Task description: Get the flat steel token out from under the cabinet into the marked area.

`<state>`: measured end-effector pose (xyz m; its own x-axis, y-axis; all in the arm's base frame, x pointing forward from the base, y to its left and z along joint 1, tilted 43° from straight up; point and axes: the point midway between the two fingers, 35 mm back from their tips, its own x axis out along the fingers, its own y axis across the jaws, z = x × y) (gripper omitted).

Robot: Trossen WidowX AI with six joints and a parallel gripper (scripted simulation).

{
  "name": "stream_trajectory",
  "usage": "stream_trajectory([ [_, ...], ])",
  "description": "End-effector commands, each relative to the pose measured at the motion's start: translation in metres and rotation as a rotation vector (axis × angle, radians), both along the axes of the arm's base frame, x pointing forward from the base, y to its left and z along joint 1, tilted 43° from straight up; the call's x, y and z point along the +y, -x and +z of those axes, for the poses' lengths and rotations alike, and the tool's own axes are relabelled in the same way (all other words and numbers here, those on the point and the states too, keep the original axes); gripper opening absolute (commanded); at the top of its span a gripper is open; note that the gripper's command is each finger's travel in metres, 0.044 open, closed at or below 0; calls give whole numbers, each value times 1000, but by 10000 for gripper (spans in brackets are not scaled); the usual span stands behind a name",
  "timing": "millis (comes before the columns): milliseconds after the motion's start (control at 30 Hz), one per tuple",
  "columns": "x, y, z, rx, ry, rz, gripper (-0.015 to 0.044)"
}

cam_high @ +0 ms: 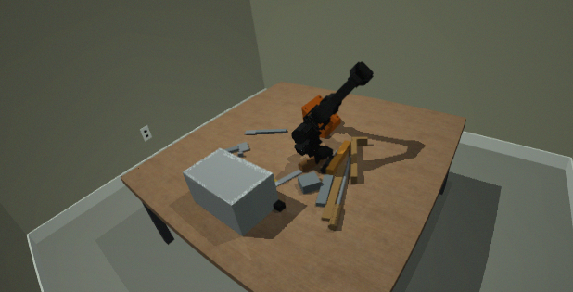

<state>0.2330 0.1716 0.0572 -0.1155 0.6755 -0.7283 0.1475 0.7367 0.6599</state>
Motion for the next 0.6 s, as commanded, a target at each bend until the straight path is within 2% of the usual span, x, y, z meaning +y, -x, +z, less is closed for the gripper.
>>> stream_trajectory([
  [0, 0, 6, 0, 9, 0, -1, 0],
  [567, 1, 13, 3, 15, 2, -14, 0],
])
